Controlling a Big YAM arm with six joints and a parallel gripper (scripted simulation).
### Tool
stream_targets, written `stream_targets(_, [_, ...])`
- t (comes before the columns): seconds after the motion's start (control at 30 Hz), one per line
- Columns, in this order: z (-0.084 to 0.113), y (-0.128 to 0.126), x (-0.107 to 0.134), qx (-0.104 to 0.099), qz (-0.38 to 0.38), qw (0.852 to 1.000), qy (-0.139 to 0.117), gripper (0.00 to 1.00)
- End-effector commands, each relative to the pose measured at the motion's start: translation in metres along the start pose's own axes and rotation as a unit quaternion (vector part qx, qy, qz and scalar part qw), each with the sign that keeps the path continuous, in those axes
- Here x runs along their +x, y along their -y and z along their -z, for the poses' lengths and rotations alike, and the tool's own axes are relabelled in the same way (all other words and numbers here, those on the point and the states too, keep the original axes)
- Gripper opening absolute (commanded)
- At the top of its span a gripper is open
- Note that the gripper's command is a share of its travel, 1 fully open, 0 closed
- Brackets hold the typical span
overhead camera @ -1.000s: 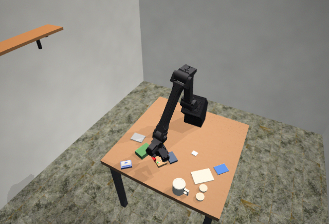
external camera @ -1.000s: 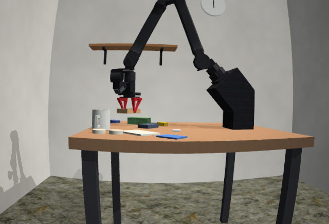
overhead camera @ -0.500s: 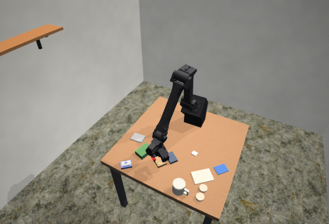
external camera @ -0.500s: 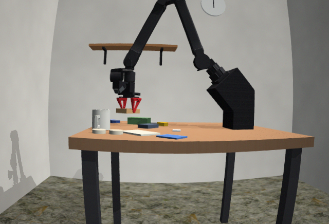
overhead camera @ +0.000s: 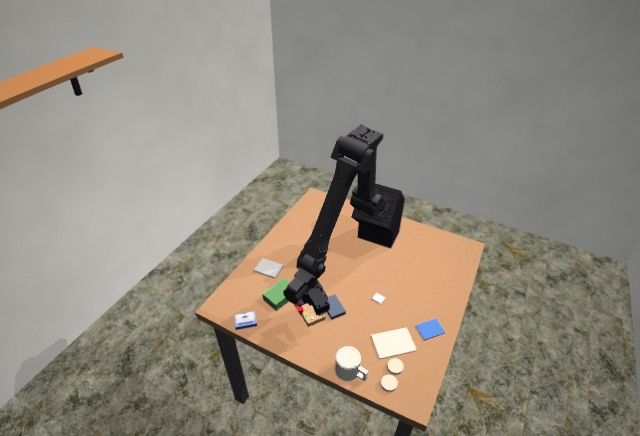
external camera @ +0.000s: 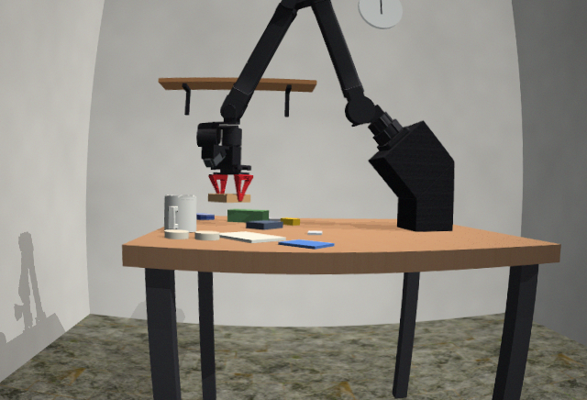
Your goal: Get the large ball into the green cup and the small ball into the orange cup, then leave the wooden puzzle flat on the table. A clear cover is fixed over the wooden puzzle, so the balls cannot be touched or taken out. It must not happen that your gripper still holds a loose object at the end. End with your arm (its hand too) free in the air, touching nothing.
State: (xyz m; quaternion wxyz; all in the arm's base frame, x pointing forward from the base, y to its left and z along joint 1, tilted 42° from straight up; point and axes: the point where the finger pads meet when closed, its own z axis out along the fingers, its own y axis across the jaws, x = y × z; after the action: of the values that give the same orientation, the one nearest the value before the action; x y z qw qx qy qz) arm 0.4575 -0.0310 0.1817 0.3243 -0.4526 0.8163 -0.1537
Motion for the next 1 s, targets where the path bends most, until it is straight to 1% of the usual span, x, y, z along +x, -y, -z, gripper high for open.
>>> stream_targets(0.0, [0.013, 0.023, -0.013, 0.017, 0.005, 1.000, 0.010, 0.67])
stream_targets(0.07, [0.008, 0.020, -0.010, 0.008, 0.005, 1.000, 0.005, 0.67])
stream_targets(0.13, [0.007, 0.022, -0.006, -0.010, 0.003, 1.000, 0.002, 0.67])
stream_targets(0.17, [0.007, 0.022, -0.006, -0.006, 0.003, 1.000, -0.001, 0.67])
stream_targets(0.2, [0.018, 0.032, -0.013, 0.025, 0.004, 1.000, 0.015, 0.67])
stream_targets(0.23, [0.015, 0.019, -0.006, 0.020, -0.002, 1.000, 0.009, 0.67])
stream_targets(0.27, [0.019, 0.027, -0.018, 0.026, 0.001, 1.000, 0.015, 0.67])
stream_targets(0.3, [0.014, 0.016, -0.005, 0.020, -0.003, 1.000, 0.013, 0.67])
stream_targets(0.33, [0.013, 0.011, -0.013, 0.024, 0.002, 1.000, 0.012, 0.67])
stream_targets(0.43, [0.013, 0.011, -0.014, 0.022, 0.003, 1.000, 0.013, 0.67])
stream_targets(0.47, [0.014, 0.016, -0.004, 0.023, 0.005, 1.000, 0.016, 0.67])
stream_targets(0.5, [0.014, 0.016, -0.004, 0.022, 0.005, 0.999, 0.024, 0.67])
stream_targets(0.53, [0.014, 0.016, -0.004, 0.026, 0.005, 0.999, 0.021, 0.67])
stream_targets(0.6, [0.014, 0.016, -0.004, 0.024, 0.005, 0.999, 0.023, 0.67])
stream_targets(0.67, [0.016, 0.021, -0.007, 0.029, 0.003, 0.999, 0.024, 0.67])
stream_targets(0.7, [0.019, 0.028, -0.011, 0.033, 0.004, 0.999, 0.026, 0.67])
stream_targets(0.77, [0.020, 0.029, -0.011, 0.033, 0.002, 0.999, 0.022, 0.67])
stream_targets(0.83, [0.020, 0.027, -0.014, 0.027, 0.002, 0.999, 0.020, 0.67])
stream_targets(0.97, [0.020, 0.025, -0.018, 0.025, 0.002, 0.999, 0.020, 0.67])
